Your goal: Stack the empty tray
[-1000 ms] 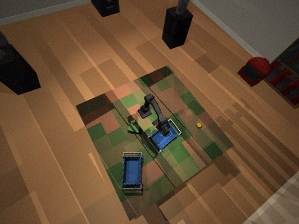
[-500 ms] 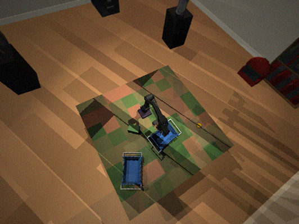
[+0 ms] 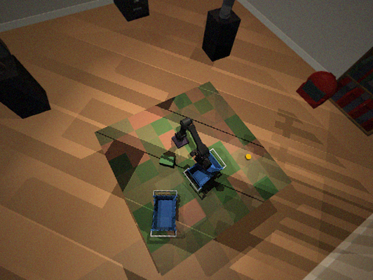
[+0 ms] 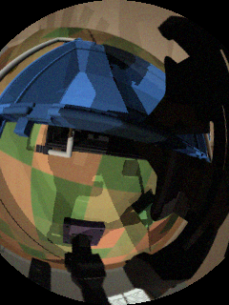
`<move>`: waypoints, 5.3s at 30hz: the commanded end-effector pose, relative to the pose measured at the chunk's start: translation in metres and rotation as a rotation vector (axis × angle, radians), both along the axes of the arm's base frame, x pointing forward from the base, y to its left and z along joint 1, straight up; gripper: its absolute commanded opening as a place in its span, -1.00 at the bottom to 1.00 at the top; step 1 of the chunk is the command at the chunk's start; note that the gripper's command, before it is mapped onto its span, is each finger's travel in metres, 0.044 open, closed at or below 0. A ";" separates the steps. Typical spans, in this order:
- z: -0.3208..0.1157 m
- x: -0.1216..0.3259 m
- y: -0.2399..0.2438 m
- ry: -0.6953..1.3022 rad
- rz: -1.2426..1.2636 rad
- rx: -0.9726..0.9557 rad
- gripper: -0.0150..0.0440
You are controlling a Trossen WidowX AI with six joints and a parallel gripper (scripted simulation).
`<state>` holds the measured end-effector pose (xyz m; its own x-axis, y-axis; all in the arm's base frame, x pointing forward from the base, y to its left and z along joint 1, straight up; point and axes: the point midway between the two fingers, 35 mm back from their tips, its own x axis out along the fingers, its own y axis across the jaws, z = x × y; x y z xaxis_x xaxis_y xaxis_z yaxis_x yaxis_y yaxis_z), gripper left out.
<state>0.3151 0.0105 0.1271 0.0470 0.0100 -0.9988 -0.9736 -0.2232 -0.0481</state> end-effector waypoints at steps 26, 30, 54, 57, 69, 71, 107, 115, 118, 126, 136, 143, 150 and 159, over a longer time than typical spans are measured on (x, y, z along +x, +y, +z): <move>-0.011 -0.008 -0.003 0.021 0.003 -0.008 -0.49; -0.011 -0.008 -0.003 0.021 0.003 -0.008 -0.49; -0.011 -0.008 -0.003 0.021 0.003 -0.008 -0.49; -0.011 -0.008 -0.003 0.021 0.003 -0.008 -0.49; -0.011 -0.008 -0.003 0.021 0.003 -0.008 -0.49; -0.011 -0.008 -0.003 0.021 0.003 -0.008 -0.49; -0.019 -0.011 -0.004 0.021 0.003 -0.008 -0.49; -0.019 -0.011 -0.004 0.021 0.003 -0.008 -0.49; -0.019 -0.011 -0.004 0.021 0.003 -0.008 -0.49; -0.019 -0.011 -0.004 0.021 0.003 -0.008 -0.49; -0.019 -0.011 -0.004 0.021 0.003 -0.008 -0.49; -0.019 -0.011 -0.004 0.021 0.003 -0.008 -0.49; -0.019 -0.011 -0.004 0.021 0.003 -0.008 -0.49; -0.022 -0.010 -0.003 0.011 0.002 -0.004 -0.49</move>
